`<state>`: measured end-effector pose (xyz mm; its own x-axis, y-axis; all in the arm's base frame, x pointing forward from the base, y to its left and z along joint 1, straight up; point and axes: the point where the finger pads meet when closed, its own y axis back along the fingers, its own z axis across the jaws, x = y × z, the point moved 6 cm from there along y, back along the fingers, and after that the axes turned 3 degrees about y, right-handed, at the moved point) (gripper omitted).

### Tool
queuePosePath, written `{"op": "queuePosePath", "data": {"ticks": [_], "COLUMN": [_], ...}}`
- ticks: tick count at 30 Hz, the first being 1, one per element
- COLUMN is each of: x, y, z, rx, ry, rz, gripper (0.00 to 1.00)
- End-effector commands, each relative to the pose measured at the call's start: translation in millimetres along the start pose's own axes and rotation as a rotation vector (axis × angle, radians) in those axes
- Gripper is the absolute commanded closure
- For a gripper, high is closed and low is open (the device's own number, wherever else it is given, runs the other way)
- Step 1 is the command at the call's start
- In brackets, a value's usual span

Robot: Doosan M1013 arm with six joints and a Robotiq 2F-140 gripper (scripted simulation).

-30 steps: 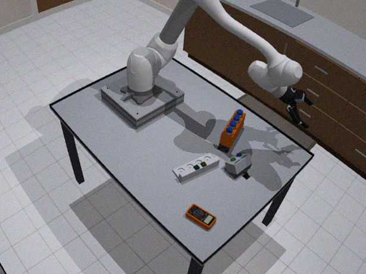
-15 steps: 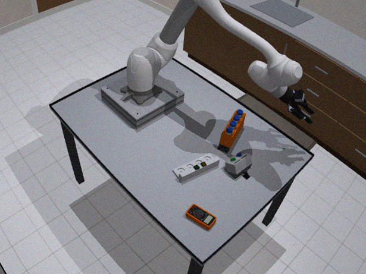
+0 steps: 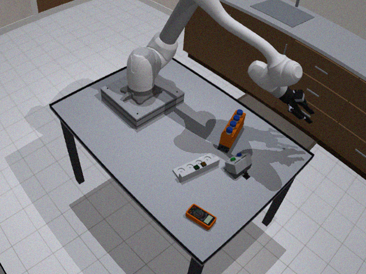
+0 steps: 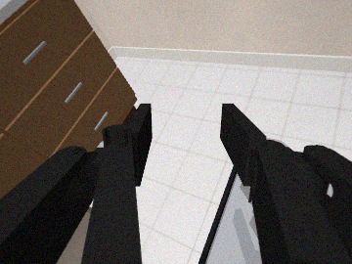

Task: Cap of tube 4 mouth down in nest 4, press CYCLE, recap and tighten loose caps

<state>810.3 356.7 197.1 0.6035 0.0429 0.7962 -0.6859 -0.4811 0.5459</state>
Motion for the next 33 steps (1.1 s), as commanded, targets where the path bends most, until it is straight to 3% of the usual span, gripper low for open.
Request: {"op": "queuePosePath", "data": {"ticks": [1, 7, 15, 21, 23, 33], "x": [1, -3, -5, -19, -19, -44], "y": [0.4, 6.6, 35.4, 58.1, 58.1, 90.8], "z": [0, 4, 2, 7, 7, 20], "rx": [0.000, 0.005, 0.085, 0.145, 0.145, 0.234], "ry": [0.000, 0.014, 0.266, 0.450, 0.450, 0.712], "rz": [0.001, -0.007, -0.037, -0.086, -0.086, -0.193], "gripper": [0.59, 0.59, 0.59, 0.59, 0.59, 0.59]}}
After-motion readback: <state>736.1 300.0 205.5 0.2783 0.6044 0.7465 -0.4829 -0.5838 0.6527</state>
